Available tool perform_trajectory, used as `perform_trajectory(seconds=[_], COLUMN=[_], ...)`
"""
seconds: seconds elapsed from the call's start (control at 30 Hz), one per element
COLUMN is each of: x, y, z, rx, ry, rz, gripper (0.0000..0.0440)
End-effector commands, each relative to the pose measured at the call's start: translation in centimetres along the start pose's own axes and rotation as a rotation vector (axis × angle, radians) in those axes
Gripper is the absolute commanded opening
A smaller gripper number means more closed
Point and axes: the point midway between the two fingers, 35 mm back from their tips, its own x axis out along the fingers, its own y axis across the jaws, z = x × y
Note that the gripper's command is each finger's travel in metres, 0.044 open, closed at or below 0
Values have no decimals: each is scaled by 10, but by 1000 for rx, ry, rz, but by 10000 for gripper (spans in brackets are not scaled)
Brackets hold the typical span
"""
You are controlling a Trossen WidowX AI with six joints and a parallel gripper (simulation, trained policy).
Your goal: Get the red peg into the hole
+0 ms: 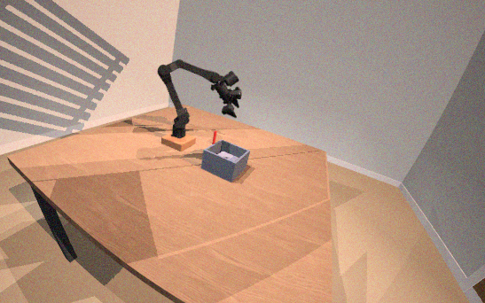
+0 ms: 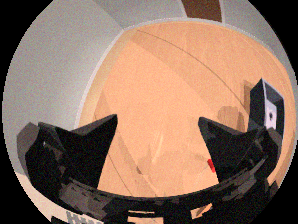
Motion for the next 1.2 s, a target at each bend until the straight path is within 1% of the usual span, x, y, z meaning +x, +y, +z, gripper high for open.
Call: perform_trajectory(seconds=[0.0,0.53,0.73,0.93,1.17], x=[1,-8,-5,7,26], y=[-19,-83,-102,-117,-132], z=[-11,-60,-79,-95,-113], rx=[102,486,603,697,779], ry=[45,192,219,216,184], rz=[-87,-454,-579,-654,-682], gripper=[440,440,440,440,440])
